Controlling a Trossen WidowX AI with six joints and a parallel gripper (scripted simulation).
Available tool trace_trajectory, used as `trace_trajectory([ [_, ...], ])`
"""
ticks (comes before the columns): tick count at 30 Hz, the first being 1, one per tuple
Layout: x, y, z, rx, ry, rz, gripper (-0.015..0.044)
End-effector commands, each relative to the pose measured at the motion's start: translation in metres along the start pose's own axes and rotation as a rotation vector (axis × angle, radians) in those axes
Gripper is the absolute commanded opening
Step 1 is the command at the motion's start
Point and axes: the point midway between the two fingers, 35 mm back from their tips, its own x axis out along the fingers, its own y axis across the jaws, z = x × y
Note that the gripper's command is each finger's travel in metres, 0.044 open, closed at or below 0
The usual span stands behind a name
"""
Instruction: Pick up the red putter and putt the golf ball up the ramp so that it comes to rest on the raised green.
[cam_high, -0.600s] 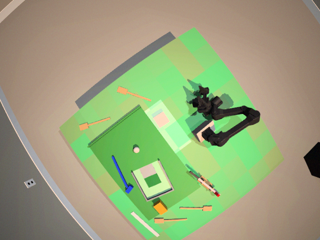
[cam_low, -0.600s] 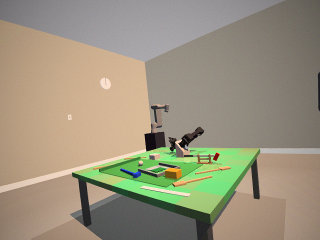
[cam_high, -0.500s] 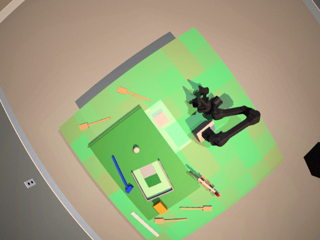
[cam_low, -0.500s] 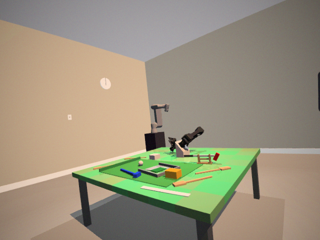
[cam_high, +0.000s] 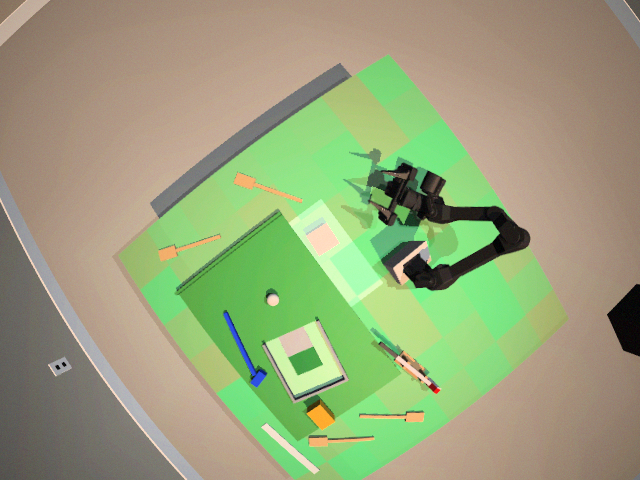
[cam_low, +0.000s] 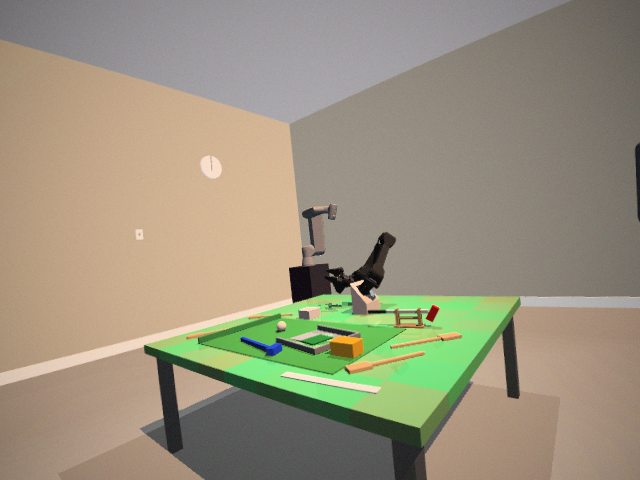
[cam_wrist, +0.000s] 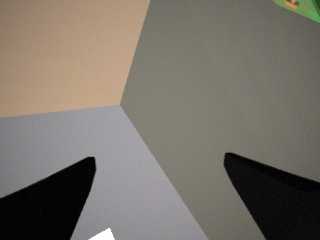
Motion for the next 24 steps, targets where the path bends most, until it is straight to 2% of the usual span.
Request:
trace_trajectory([
  [1,0.037,-0.019,-0.020,-0.427,-0.024,-0.250,0.0440],
  [8,0.080,-0.063,-0.051,-0.999,0.084,-0.570,0.0440],
  [16,0.102,-0.113,-0.075,-1.363,0.281,-0.801,0.0440],
  [24,0.112,-0.175,-0.097,-1.701,0.589,-1.014,0.0440],
])
